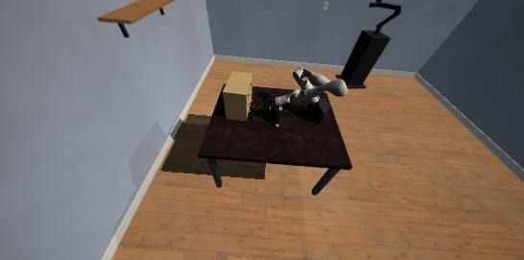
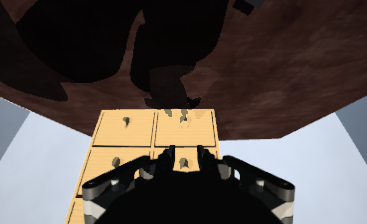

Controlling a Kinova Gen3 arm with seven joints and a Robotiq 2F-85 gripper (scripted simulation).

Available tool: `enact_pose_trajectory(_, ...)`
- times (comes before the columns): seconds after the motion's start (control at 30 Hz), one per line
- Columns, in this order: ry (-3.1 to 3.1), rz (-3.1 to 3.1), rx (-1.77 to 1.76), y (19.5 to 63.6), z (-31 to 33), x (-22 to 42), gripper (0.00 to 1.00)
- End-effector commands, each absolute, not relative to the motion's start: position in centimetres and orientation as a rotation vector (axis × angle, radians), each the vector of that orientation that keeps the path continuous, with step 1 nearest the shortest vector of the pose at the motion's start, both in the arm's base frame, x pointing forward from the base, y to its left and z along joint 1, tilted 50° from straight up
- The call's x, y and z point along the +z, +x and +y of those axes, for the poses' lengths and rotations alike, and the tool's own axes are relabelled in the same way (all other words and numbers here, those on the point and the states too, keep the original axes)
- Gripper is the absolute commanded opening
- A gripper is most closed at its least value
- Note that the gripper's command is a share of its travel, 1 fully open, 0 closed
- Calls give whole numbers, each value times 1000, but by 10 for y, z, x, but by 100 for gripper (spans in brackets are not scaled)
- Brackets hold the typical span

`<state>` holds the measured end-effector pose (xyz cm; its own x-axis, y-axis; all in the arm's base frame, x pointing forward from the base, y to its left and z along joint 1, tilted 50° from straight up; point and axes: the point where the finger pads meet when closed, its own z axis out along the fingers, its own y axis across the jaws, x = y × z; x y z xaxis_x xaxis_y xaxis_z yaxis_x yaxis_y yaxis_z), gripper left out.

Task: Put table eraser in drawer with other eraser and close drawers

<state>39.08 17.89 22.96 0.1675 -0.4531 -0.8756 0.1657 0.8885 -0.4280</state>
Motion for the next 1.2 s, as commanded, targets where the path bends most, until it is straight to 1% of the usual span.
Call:
enact_pose_trajectory(0.0,-252,1335,-453,397,175,229,33)
enact_pose_trajectory(0.3,-252,1335,-453,434,166,224,33)
enact_pose_trajectory(0.37,-252,1335,-453,434,166,224,33)
enact_pose_trajectory(0.73,-252,1335,-453,481,154,218,33)
enact_pose_trajectory(1.17,-252,1335,-453,489,152,217,33)
